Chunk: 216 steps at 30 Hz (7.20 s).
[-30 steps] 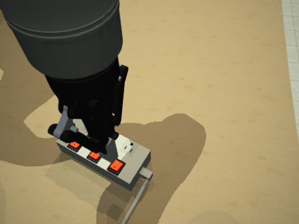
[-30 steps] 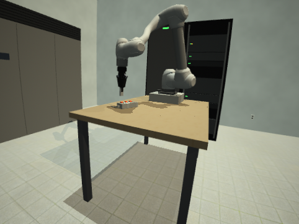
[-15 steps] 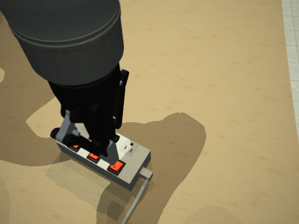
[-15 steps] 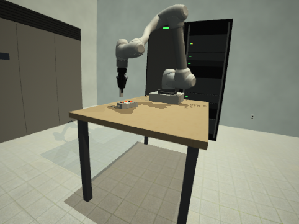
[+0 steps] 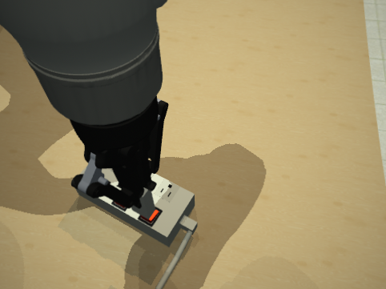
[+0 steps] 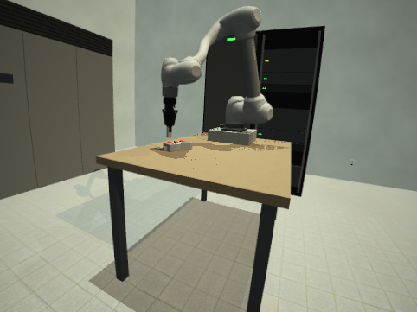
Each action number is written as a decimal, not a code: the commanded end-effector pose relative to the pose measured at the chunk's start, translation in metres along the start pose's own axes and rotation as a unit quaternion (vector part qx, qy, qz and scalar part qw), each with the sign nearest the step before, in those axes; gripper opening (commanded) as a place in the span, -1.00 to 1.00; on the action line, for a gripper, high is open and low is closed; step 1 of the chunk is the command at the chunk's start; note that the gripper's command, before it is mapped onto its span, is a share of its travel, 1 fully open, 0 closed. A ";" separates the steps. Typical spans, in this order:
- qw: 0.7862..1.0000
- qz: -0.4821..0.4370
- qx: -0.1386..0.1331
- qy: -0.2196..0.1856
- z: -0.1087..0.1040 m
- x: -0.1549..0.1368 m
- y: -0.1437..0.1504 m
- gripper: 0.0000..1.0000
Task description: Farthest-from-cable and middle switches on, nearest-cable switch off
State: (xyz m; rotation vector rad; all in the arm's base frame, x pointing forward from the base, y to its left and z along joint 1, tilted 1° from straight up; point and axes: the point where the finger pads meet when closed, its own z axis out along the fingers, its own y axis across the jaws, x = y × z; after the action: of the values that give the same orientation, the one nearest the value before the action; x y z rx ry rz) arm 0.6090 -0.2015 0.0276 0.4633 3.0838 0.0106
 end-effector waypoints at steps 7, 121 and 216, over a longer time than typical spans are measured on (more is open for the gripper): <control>1.000 0.000 0.000 0.000 0.008 0.000 0.000 -1.00; 1.000 0.000 0.000 0.000 0.027 -0.001 0.000 -1.00; 1.000 0.000 0.000 0.000 -0.096 -0.001 0.000 1.00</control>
State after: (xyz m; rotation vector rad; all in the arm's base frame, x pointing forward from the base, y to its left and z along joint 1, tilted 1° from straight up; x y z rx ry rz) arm 0.6074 -0.2017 0.1231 0.4633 3.0837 0.0106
